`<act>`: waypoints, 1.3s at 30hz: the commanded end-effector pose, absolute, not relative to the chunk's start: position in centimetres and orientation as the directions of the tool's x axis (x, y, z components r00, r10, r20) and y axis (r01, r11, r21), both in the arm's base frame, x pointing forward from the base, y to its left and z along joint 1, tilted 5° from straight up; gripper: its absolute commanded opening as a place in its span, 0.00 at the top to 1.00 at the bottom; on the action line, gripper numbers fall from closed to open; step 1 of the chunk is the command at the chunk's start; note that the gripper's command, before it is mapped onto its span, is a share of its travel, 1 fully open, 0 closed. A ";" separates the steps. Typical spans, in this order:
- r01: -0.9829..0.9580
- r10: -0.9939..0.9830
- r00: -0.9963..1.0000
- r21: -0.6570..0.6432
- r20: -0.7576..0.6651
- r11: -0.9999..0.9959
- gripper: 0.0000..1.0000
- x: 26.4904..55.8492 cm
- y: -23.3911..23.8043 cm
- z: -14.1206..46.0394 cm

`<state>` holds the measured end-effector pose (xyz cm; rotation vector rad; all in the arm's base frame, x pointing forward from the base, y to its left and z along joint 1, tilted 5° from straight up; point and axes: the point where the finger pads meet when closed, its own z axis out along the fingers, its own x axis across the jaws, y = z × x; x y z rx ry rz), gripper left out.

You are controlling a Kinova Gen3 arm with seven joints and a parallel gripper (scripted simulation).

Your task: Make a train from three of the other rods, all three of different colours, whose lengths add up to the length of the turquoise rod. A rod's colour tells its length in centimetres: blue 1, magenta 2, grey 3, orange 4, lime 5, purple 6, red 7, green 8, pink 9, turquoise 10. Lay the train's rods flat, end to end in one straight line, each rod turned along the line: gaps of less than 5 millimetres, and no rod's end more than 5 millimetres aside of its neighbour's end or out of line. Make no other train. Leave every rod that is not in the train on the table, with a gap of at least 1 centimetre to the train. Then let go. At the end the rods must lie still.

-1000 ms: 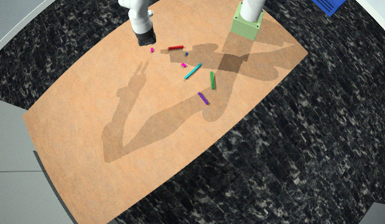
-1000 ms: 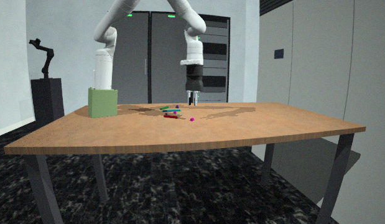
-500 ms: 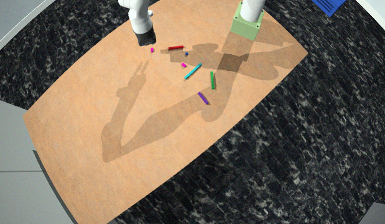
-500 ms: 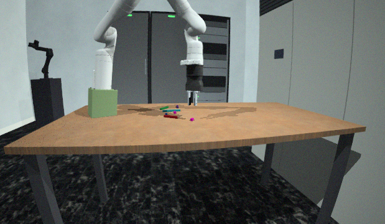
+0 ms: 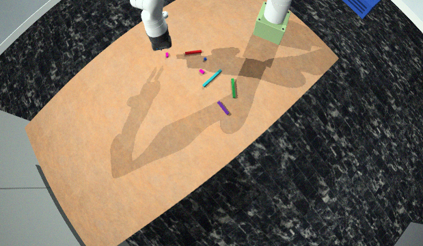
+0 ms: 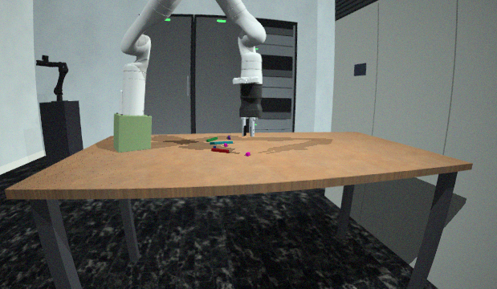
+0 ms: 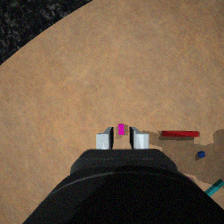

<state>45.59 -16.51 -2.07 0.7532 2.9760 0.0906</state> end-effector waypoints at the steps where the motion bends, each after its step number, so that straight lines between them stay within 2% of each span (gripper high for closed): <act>1: 0.470 0.474 -0.879 0.075 -0.051 0.879 0.46 45.6 -16.5 -2.2; 39: 0.470 0.474 -0.879 0.074 -0.052 0.879 0.46 46.2 -16.3 -6.6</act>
